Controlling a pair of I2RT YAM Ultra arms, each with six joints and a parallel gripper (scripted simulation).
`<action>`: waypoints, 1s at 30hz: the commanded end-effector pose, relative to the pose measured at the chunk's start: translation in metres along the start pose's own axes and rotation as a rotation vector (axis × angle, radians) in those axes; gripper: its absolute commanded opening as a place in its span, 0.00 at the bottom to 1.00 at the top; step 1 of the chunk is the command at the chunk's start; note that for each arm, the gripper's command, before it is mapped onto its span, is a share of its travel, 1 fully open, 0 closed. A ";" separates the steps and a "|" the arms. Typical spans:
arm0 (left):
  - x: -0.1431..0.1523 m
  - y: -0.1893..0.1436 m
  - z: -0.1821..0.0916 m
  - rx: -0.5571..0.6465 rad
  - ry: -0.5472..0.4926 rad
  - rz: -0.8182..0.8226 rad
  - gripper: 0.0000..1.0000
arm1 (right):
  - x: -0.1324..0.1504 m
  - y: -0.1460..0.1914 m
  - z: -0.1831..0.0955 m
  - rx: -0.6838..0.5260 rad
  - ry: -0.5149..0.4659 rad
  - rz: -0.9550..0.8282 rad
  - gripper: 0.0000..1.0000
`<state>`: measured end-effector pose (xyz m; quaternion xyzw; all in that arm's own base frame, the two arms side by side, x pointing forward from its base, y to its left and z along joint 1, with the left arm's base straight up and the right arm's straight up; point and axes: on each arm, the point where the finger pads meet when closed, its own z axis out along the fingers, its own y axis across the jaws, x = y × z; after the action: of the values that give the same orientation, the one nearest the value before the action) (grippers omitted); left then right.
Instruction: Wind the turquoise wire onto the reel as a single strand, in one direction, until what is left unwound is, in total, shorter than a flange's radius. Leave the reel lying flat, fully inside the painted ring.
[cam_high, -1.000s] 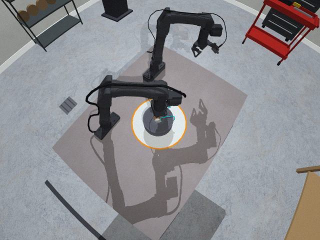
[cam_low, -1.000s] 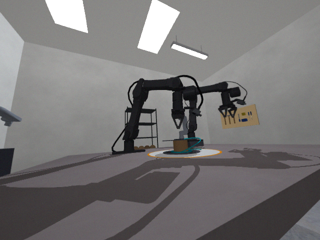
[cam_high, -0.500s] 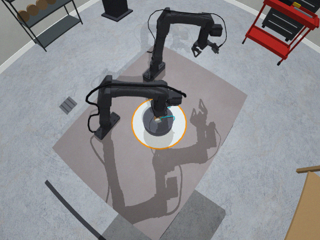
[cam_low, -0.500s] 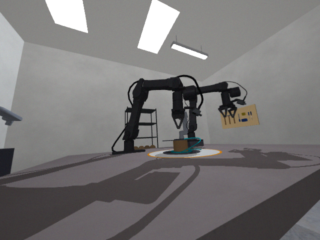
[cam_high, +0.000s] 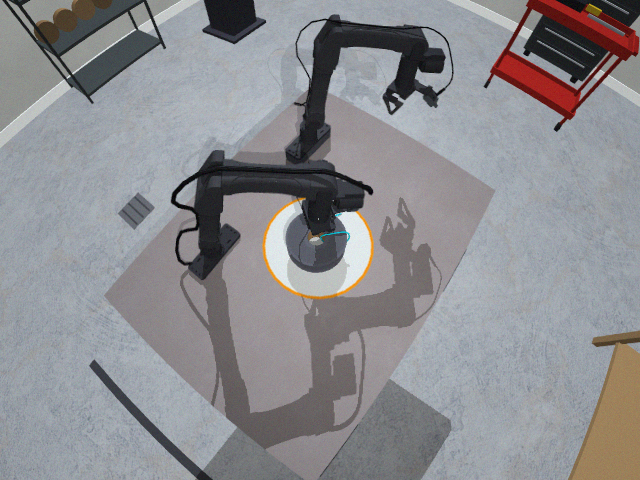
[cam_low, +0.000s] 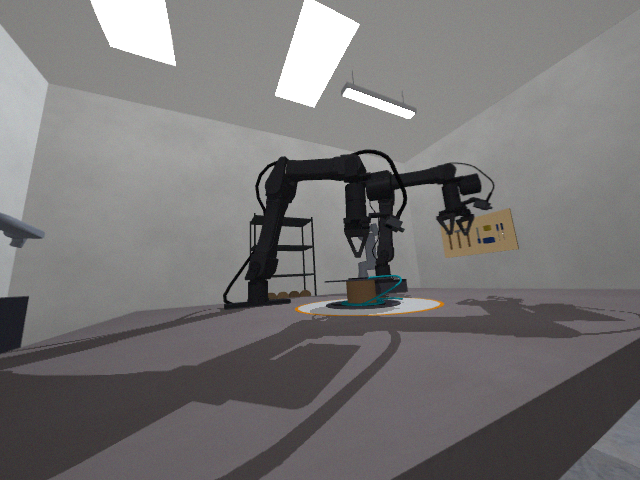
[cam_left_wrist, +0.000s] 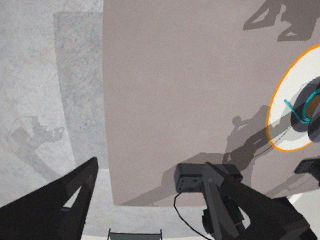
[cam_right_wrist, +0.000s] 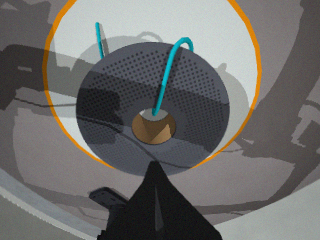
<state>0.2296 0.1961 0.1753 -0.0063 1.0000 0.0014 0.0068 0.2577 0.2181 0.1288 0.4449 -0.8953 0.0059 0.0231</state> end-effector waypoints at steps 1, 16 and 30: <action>-0.006 0.001 -0.018 -0.043 -0.043 0.005 1.00 | -0.013 -0.003 -0.007 0.010 -0.048 0.003 0.00; -0.006 0.001 -0.018 -0.043 -0.043 0.005 1.00 | -0.045 -0.010 -0.041 0.074 -0.370 0.048 0.00; -0.006 0.001 -0.018 -0.043 -0.043 0.005 1.00 | -0.071 -0.016 -0.175 0.159 -1.073 0.132 0.00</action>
<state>0.2296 0.1961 0.1753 -0.0063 1.0000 0.0014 0.0068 0.2991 0.2537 0.2639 0.3632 -0.8428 -0.1157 -0.3799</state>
